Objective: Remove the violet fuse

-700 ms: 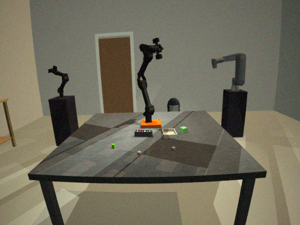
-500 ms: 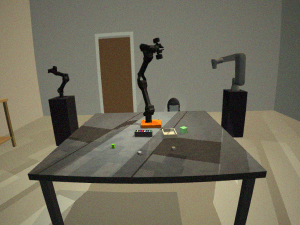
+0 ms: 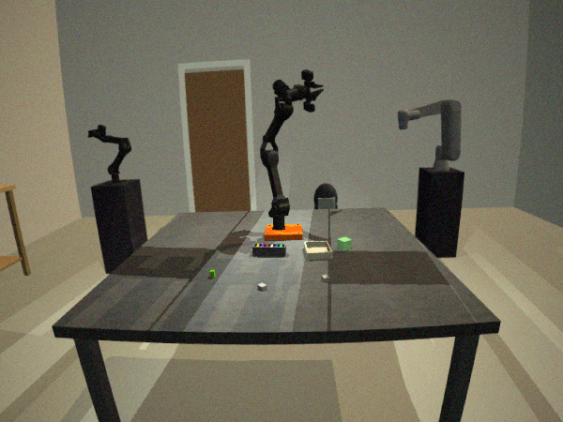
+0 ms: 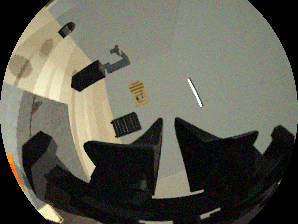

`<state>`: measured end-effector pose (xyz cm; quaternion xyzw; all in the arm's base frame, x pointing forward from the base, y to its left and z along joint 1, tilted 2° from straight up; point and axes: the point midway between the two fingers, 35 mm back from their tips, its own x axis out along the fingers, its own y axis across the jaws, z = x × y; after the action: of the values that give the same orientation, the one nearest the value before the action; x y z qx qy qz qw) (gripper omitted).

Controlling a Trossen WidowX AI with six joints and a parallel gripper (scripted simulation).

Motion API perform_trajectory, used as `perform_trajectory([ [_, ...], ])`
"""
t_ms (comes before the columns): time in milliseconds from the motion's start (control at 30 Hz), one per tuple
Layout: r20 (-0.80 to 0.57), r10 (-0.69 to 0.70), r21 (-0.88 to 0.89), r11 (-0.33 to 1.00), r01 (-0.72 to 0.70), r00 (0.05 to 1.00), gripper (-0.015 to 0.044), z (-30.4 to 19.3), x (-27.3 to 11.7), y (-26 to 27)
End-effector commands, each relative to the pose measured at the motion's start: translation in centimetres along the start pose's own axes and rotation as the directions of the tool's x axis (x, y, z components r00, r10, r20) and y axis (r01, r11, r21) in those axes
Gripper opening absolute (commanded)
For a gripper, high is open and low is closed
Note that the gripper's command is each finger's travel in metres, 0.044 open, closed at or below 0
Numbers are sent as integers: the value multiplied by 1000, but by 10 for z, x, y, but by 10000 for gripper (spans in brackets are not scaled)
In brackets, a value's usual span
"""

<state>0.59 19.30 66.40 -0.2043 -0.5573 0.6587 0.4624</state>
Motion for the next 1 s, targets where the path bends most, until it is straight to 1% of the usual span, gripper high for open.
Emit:
perform_trajectory([
  [0, -143, -81, 137, 986, 101, 986, 73, -65, -9, -9],
  [267, -373, -177, 241, 930, 279, 911, 73, -149, -42, -15],
  [467, -547, -228, 308, 840, 448, 805, 73, -199, -76, -7],
  [667, -732, -212, 340, 710, 616, 648, 73, -263, -129, 13],
  [833, -862, -162, 308, 585, 750, 480, 73, -308, -183, 39],
  [967, -937, -97, 252, 482, 839, 336, 73, -335, -230, 66],
])
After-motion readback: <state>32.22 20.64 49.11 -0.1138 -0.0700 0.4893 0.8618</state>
